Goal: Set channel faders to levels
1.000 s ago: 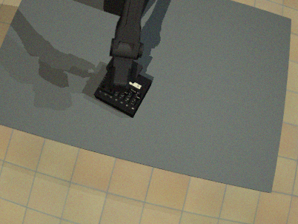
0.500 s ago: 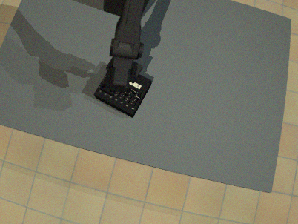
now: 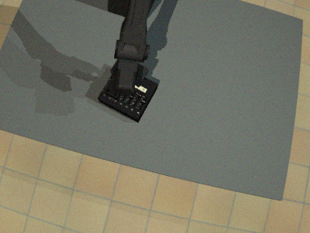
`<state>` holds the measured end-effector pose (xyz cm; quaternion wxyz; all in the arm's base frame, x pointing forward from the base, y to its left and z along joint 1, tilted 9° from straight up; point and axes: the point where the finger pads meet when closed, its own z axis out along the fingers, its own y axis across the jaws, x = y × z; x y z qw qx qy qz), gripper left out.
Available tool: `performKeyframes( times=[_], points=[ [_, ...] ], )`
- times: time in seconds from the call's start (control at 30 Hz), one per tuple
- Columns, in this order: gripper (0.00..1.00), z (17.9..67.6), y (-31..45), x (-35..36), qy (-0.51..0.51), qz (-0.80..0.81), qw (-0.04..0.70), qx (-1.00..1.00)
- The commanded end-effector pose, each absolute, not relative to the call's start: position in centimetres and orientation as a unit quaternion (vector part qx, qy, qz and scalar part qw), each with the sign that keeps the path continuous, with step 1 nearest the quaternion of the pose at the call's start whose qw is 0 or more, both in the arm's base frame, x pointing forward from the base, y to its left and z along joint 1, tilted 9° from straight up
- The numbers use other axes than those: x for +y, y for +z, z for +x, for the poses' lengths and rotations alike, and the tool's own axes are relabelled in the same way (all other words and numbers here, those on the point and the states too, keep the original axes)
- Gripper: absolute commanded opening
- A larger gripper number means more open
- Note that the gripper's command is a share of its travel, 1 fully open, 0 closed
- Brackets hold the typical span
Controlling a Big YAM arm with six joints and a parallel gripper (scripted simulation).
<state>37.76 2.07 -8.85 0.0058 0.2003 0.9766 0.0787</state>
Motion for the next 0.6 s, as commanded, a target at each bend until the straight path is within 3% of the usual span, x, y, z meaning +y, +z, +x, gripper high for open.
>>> performKeyframes(
  times=[0.0,0.57],
  points=[
    [0.0,38.6,-9.0,2.2,0.079,0.201,0.015,0.976],
    [0.0,38.2,-10.0,2.6,0.078,0.2,0.013,0.976]
  ],
)
